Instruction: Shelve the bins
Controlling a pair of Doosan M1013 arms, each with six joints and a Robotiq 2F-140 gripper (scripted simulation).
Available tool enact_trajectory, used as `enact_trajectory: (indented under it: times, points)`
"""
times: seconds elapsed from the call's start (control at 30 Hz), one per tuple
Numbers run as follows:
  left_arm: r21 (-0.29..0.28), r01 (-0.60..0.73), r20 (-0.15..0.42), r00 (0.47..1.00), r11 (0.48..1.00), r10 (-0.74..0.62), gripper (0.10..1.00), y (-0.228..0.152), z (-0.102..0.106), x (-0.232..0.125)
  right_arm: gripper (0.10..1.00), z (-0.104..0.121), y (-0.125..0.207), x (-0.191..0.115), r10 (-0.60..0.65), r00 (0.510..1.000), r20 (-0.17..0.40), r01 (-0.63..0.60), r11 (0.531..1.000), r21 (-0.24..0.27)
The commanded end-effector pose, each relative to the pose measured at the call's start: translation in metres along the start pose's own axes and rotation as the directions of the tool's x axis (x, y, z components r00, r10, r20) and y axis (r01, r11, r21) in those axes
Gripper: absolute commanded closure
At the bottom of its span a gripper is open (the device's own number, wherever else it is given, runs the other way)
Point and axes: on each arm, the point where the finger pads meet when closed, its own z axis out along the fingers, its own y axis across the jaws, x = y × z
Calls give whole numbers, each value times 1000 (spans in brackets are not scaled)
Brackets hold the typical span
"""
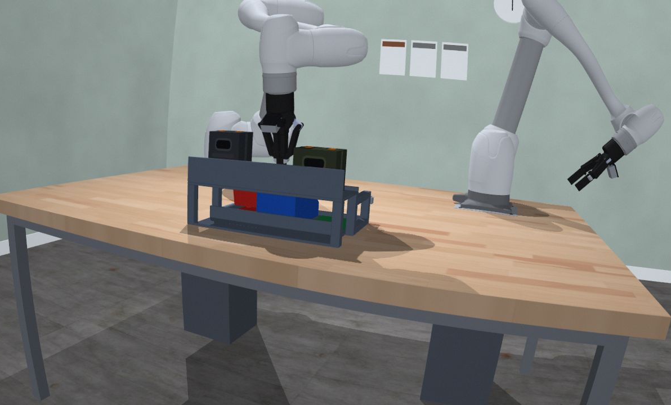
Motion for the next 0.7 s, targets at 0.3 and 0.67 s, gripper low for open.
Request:
enact_trajectory:
  times: [0.3, 0.67]
  points:
    - [0, 0, -1, 1000, 1000, 0, 98, 0, 0, 0, 999, 2, 0, 1, 0, 1000, -1, 0, 1000, 1]
    - [0, 0, -1, 1000, 1000, 0, 98, 0, 0, 0, 999, 6, 0, 2, 0, 1000, -1, 0, 1000, 1]
